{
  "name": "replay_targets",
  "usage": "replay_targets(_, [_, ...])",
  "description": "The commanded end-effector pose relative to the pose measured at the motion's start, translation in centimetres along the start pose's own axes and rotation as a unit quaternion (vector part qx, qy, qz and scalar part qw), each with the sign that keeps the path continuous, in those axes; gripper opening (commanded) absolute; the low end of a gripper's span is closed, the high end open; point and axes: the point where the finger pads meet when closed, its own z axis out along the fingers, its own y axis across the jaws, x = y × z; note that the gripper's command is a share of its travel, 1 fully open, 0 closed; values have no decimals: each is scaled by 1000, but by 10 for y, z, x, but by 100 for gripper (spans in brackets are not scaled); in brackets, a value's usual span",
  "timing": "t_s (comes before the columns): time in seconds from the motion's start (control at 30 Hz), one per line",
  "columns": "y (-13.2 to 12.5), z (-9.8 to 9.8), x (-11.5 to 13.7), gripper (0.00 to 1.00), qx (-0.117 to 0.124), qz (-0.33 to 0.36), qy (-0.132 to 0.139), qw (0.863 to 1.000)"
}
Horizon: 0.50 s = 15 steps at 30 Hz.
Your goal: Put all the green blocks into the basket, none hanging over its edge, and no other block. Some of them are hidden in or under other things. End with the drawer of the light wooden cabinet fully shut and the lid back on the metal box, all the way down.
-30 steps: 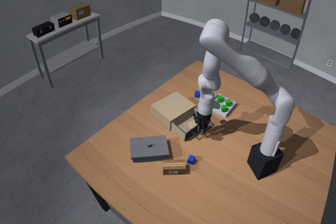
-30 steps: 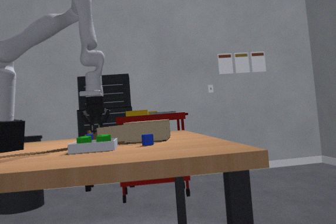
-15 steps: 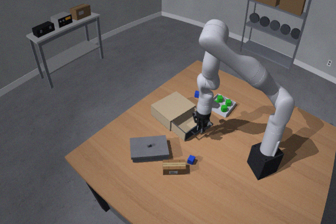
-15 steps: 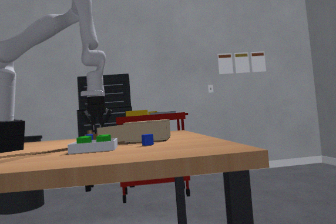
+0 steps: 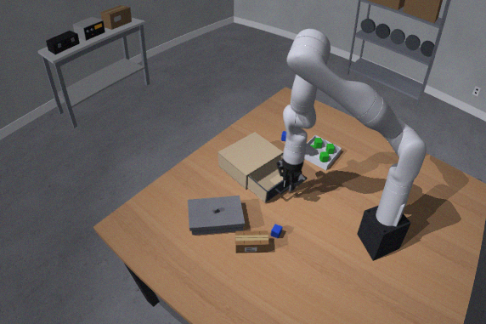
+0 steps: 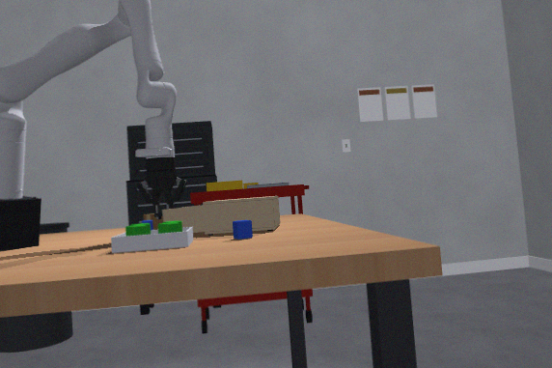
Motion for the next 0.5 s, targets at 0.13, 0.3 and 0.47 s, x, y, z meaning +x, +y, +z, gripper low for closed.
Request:
replay_targets(0.13, [-8, -1, 0, 30, 1, 0, 0, 1000])
replay_targets(0.3, [-8, -1, 0, 30, 1, 0, 0, 1000])
replay_targets(0.47, [-10, -1, 0, 30, 1, 0, 0, 1000])
